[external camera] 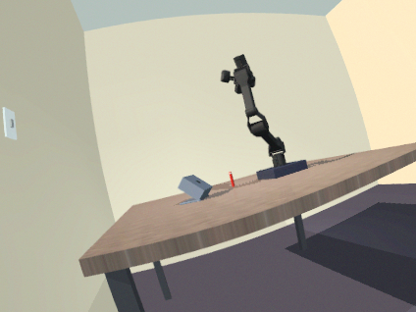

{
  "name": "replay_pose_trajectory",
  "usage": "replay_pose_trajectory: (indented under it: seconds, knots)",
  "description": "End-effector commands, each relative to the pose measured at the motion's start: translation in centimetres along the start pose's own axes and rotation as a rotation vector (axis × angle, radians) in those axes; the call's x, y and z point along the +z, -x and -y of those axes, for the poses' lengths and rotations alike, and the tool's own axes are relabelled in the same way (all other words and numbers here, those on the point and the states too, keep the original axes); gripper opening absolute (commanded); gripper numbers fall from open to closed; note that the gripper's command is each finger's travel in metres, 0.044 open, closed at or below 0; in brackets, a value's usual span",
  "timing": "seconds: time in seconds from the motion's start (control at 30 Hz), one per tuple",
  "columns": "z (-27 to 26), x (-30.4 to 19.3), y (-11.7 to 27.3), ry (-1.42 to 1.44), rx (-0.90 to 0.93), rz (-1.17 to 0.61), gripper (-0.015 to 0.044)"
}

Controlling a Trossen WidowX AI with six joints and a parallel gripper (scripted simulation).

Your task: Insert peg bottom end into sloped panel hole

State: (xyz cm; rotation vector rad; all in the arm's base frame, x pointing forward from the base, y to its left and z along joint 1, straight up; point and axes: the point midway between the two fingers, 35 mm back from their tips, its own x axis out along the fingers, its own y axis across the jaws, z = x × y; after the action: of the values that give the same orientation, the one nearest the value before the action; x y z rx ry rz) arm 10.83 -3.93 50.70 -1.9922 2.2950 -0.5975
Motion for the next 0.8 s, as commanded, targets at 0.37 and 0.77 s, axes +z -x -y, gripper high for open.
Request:
replay_pose_trajectory:
  seconds: [0.37,0.77]
  knots:
    - [-2.5,-0.3,-1.7,-0.340,-0.011,0.082,0.0440]
    - [-5.0,0.0,-4.0,-0.712,0.007,0.193,0.0440]
